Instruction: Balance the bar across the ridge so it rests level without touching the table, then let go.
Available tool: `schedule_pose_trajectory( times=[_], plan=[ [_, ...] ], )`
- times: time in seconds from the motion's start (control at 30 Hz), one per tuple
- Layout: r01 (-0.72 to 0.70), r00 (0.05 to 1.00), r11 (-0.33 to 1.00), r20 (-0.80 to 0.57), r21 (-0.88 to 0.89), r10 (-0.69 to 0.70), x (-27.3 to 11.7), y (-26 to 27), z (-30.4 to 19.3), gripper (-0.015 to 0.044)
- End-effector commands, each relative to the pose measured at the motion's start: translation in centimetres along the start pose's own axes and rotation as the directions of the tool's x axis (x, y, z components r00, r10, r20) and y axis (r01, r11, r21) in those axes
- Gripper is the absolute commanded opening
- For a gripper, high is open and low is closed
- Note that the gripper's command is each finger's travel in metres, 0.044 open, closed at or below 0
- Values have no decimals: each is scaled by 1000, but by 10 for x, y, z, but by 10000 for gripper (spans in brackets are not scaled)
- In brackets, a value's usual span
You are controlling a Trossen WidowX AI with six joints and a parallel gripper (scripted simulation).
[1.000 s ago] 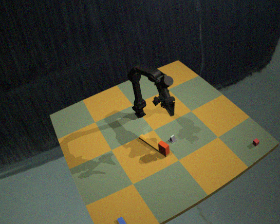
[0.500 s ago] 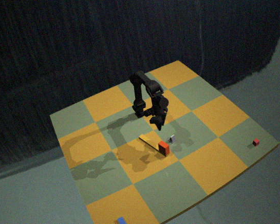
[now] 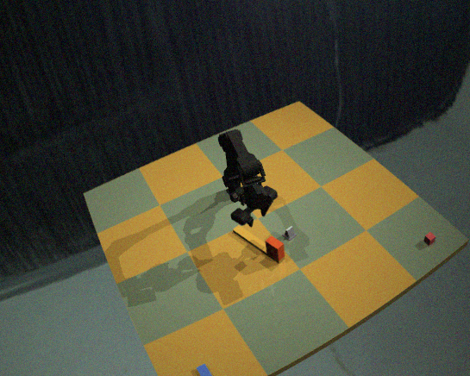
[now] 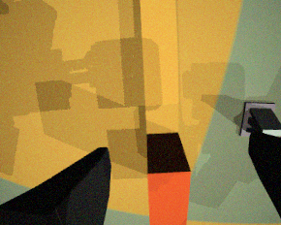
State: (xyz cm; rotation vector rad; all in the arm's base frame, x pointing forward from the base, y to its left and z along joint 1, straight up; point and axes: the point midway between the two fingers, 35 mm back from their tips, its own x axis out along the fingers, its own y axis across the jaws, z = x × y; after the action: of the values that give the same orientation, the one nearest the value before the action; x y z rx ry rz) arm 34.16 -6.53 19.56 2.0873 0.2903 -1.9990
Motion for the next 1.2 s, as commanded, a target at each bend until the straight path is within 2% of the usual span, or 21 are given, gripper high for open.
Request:
schedule_pose_trajectory(
  times=[0.0, 0.23, 0.77, 1.17],
  plan=[
    [16, 1000, 999, 7, 39, -16, -1, 0, 2, 315],
    [16, 1000, 999, 7, 39, -16, 14, 2, 0, 315],
    [16, 1000, 999, 7, 39, -16, 114, -1, 2, 315],
    [16, 1000, 999, 7, 39, -16, 126, -2, 3, 315]
  ],
)
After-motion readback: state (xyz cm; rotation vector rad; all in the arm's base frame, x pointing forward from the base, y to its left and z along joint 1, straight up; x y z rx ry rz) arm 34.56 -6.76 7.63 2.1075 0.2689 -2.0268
